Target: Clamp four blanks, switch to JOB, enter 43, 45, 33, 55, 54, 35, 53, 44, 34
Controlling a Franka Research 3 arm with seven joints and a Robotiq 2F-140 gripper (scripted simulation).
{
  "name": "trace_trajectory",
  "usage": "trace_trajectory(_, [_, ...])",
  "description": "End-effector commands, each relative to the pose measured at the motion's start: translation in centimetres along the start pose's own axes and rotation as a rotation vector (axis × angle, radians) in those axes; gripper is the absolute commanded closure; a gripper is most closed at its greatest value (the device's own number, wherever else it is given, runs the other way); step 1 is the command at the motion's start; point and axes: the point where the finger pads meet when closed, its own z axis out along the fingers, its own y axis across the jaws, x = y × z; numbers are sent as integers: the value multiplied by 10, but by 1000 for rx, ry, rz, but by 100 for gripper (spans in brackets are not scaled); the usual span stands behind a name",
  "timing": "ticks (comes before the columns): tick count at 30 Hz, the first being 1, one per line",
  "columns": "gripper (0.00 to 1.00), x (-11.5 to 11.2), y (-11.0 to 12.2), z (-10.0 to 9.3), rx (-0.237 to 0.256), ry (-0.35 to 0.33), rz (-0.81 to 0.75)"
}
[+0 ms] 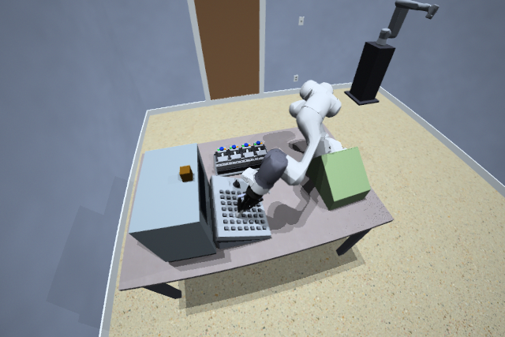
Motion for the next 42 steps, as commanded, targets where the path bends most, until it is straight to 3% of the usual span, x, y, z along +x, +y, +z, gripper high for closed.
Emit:
trace_trajectory(1, [100,-1,1,3,2,-1,-8])
trace_trajectory(42, [100,-1,1,-1,2,-1,-8])
